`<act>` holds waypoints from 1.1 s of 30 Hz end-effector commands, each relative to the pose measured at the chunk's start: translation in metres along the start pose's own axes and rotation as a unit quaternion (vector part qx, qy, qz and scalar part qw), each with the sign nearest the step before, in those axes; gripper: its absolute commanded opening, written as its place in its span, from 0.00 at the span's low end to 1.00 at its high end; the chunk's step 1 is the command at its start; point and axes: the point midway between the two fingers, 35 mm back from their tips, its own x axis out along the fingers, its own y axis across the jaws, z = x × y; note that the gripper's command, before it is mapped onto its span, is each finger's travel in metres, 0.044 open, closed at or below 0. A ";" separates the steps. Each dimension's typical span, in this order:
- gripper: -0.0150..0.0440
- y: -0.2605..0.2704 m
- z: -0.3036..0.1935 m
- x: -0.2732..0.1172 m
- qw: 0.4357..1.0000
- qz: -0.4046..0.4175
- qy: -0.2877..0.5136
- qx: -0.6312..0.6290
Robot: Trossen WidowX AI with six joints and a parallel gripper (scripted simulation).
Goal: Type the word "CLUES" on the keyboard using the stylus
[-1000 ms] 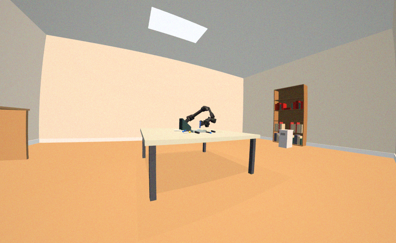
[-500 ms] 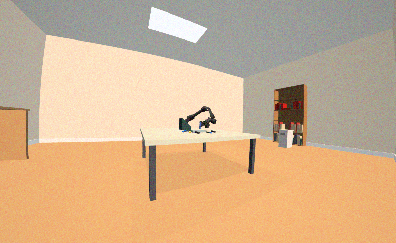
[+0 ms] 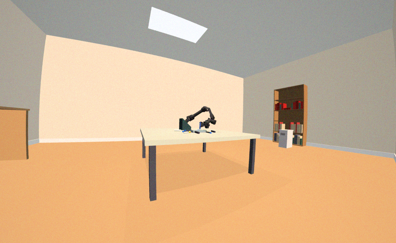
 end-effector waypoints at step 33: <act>0.25 0.009 -0.019 -0.040 1.000 0.000 0.000 0.004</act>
